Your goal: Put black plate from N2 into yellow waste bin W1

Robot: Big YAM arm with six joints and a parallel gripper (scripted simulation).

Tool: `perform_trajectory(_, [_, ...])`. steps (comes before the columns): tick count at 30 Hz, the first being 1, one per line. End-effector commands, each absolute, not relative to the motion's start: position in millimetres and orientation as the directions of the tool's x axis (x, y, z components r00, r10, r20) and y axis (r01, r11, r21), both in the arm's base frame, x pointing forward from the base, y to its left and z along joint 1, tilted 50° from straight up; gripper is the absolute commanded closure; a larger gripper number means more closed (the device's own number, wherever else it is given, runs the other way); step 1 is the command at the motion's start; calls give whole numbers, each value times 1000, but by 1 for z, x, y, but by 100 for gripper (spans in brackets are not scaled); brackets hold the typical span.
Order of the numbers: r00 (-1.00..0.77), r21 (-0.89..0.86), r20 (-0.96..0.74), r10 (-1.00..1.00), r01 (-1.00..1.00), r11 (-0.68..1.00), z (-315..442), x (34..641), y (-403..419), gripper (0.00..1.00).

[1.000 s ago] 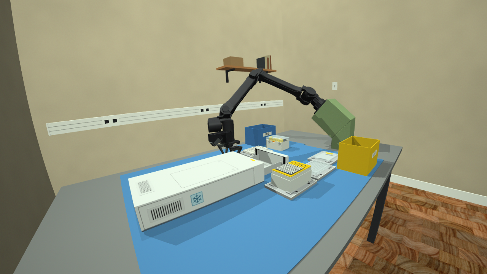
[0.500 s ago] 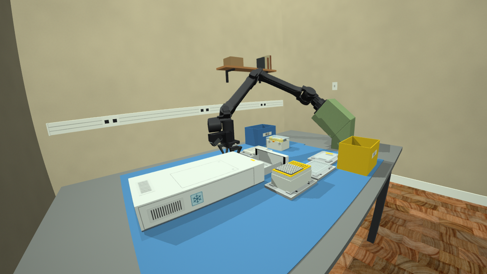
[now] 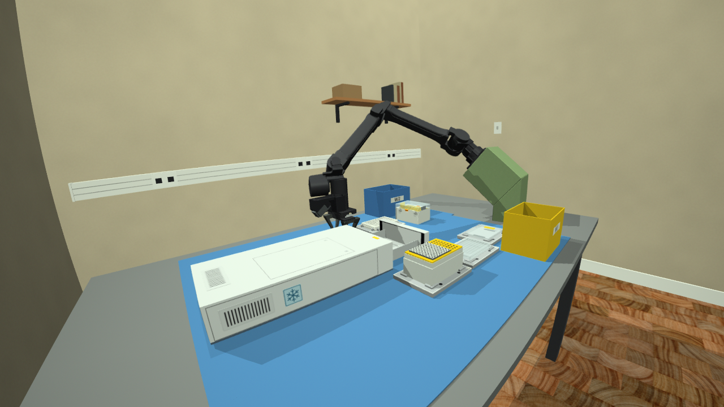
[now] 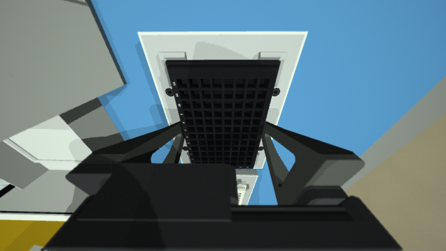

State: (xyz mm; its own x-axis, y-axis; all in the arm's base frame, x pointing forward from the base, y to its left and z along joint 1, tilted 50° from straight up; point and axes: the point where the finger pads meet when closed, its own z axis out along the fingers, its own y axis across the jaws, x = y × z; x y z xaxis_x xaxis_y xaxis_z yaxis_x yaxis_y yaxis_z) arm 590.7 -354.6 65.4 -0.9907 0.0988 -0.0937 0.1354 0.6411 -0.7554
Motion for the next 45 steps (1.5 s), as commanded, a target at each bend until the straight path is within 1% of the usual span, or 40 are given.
perform_trajectory(1, [-990, -758, -112, 89, 143, 637, 75, 599, -353, 100])
perform_trajectory(45, [-990, -758, -121, 74, 141, 637, 91, 602, -332, 100])
